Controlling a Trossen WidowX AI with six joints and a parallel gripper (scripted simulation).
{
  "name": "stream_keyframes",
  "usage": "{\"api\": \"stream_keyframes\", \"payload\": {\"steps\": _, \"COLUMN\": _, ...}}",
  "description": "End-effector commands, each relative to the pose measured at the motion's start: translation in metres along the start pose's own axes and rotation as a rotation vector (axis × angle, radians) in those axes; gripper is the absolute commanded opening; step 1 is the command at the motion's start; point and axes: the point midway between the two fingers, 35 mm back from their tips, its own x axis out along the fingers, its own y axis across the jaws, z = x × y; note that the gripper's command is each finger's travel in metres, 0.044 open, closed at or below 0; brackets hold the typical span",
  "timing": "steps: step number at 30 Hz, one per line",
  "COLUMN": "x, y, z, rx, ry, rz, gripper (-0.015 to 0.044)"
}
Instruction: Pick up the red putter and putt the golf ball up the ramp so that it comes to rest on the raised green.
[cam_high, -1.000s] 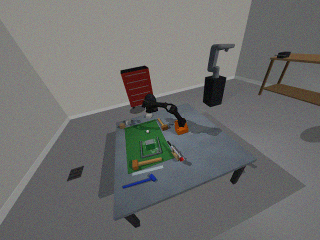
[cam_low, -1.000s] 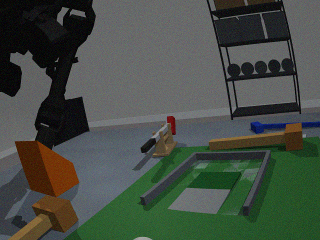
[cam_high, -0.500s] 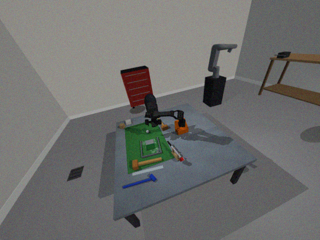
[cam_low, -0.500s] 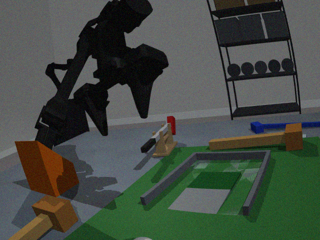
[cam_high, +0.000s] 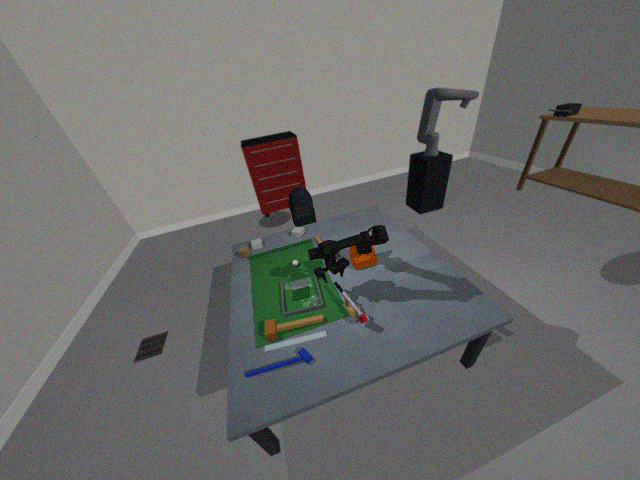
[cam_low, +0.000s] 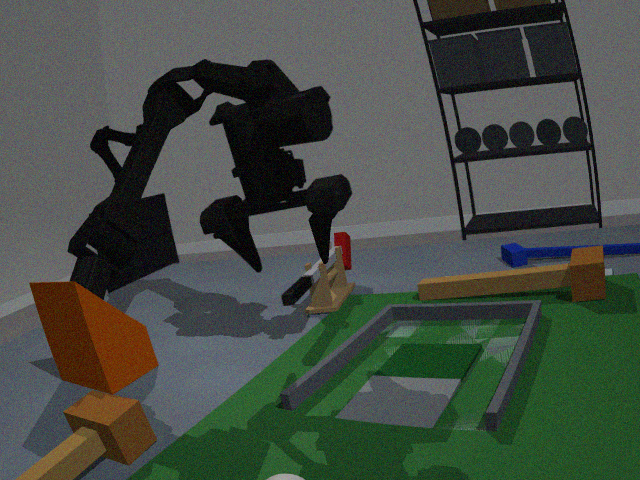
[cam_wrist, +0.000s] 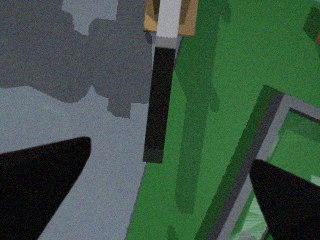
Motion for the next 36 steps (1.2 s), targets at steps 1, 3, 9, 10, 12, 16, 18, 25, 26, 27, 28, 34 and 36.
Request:
{"api": "stream_keyframes", "payload": {"steps": 1, "x": 0.006, "y": 0.011, "z": 0.019, "rx": -0.007, "ry": -0.064, "rz": 0.023, "gripper": 0.044}}
{"api": "stream_keyframes", "payload": {"steps": 3, "x": 0.006, "y": 0.011, "z": 0.019, "rx": -0.007, "ry": -0.064, "rz": 0.023, "gripper": 0.044}}
{"api": "stream_keyframes", "payload": {"steps": 9, "x": 0.015, "y": 0.01, "z": 0.018, "rx": -0.007, "ry": -0.064, "rz": 0.023, "gripper": 0.044}}
{"api": "stream_keyframes", "payload": {"steps": 10, "x": 0.019, "y": 0.01, "z": 0.017, "rx": -0.007, "ry": -0.064, "rz": 0.023, "gripper": 0.044}}
{"api": "stream_keyframes", "payload": {"steps": 12, "x": 0.026, "y": 0.01, "z": 0.017, "rx": -0.007, "ry": -0.065, "rz": 0.023, "gripper": 0.044}}
{"api": "stream_keyframes", "payload": {"steps": 16, "x": 0.031, "y": 0.01, "z": 0.016, "rx": -0.007, "ry": -0.065, "rz": 0.022, "gripper": 0.044}}
{"api": "stream_keyframes", "payload": {"steps": 18, "x": 0.035, "y": 0.01, "z": 0.015, "rx": -0.007, "ry": -0.065, "rz": 0.022, "gripper": 0.044}}
{"api": "stream_keyframes", "payload": {"steps": 25, "x": 0.053, "y": 0.011, "z": 0.012, "rx": -0.007, "ry": -0.067, "rz": 0.022, "gripper": 0.044}}
{"api": "stream_keyframes", "payload": {"steps": 26, "x": 0.053, "y": 0.011, "z": 0.012, "rx": -0.007, "ry": -0.067, "rz": 0.022, "gripper": 0.044}}
{"api": "stream_keyframes", "payload": {"steps": 27, "x": 0.053, "y": 0.011, "z": 0.012, "rx": -0.007, "ry": -0.066, "rz": 0.022, "gripper": 0.044}}
{"api": "stream_keyframes", "payload": {"steps": 28, "x": 0.053, "y": 0.011, "z": 0.012, "rx": -0.007, "ry": -0.066, "rz": 0.022, "gripper": 0.044}}
{"api": "stream_keyframes", "payload": {"steps": 34, "x": 0.061, "y": 0.011, "z": 0.01, "rx": -0.007, "ry": -0.066, "rz": 0.022, "gripper": 0.044}}
{"api": "stream_keyframes", "payload": {"steps": 36, "x": 0.064, "y": 0.011, "z": 0.01, "rx": -0.007, "ry": -0.066, "rz": 0.022, "gripper": 0.044}}
